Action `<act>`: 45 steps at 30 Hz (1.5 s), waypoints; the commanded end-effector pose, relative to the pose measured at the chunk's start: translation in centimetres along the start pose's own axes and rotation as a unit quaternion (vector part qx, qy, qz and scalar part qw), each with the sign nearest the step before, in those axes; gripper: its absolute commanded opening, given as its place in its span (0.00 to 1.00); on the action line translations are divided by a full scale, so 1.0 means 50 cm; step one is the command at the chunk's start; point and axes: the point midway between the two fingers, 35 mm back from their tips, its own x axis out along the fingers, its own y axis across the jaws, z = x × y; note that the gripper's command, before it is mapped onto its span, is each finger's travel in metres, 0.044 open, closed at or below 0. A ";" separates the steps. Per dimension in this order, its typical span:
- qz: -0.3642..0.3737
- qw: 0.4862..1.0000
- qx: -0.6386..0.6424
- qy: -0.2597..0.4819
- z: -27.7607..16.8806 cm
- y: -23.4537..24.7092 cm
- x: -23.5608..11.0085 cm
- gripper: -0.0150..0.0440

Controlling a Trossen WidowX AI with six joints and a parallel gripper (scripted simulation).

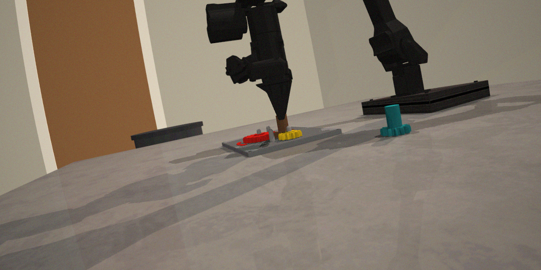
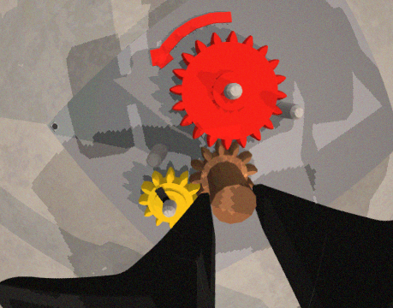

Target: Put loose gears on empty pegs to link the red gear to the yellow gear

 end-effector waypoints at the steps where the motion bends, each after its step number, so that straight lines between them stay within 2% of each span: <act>1: 0.000 1.000 0.012 -0.001 0.001 0.000 -0.004 0.49; 10: 0.000 1.000 0.012 -0.001 0.002 0.000 -0.090 0.49; 13: 0.000 1.000 0.012 -0.001 0.002 0.000 -0.093 0.49; 14: 0.001 1.000 0.009 -0.003 0.004 0.001 -0.085 0.54; 18: 0.001 1.000 0.009 -0.003 -0.004 -0.003 -0.175 0.71; 24: 0.001 1.000 0.009 -0.003 -0.005 -0.003 -0.180 0.98; 25: 0.001 1.000 0.009 -0.003 -0.005 -0.003 -0.180 1.00; 45: 0.001 1.000 0.009 -0.003 -0.005 -0.003 -0.180 1.00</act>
